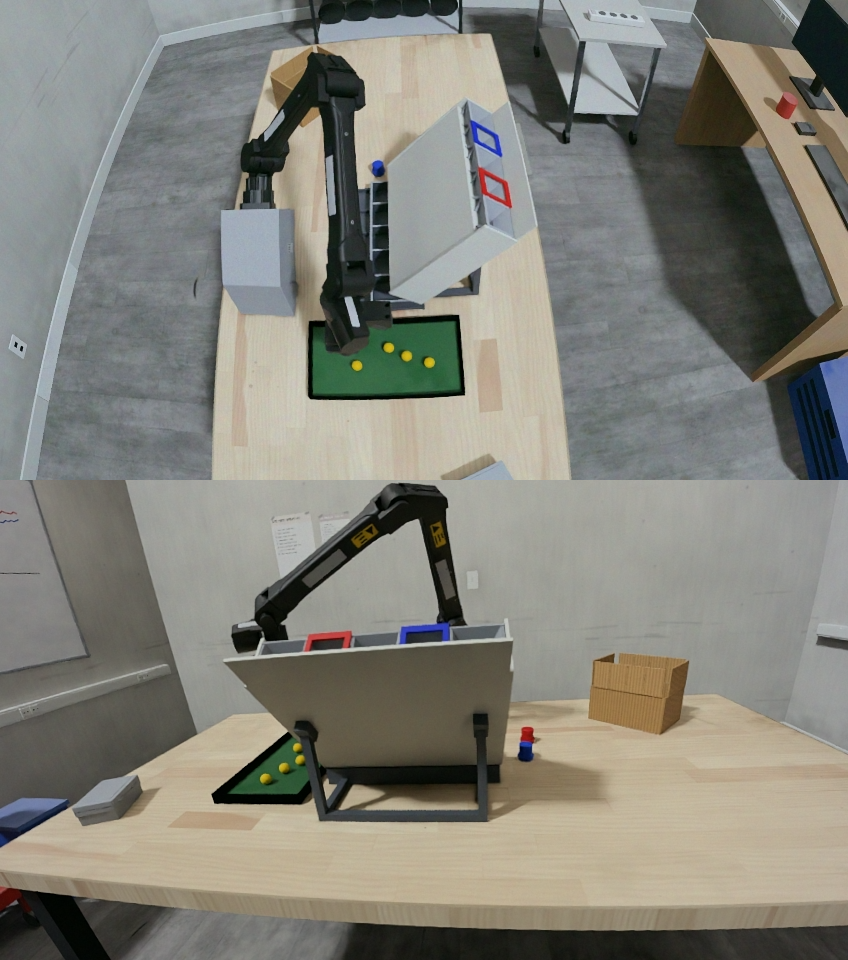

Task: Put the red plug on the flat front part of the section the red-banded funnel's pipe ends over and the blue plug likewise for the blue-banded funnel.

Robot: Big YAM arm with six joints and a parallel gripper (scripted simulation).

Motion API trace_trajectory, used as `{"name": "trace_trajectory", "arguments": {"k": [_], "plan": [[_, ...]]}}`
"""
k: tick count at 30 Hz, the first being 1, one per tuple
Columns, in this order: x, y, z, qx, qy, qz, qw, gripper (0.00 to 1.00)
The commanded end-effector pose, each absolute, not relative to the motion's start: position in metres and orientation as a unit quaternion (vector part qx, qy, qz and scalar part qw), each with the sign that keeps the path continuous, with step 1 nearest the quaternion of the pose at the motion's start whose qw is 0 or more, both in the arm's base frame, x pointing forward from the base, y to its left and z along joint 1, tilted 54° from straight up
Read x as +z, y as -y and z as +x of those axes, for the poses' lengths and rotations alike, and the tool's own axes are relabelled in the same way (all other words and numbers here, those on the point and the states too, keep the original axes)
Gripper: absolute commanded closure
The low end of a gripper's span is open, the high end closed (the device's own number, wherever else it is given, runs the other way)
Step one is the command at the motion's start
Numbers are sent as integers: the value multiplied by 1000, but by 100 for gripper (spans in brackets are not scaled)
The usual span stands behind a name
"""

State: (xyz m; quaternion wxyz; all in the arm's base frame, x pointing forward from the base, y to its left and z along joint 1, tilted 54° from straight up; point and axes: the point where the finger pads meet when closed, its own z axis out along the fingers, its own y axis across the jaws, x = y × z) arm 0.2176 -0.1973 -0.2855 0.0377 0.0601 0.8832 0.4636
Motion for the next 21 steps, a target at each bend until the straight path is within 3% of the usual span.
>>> {"name": "trace_trajectory", "arguments": {"k": [1,21], "plan": [[-292,219,225,451,-889,59,49,20],[-291,219,226,455,-888,60,46,20]]}}
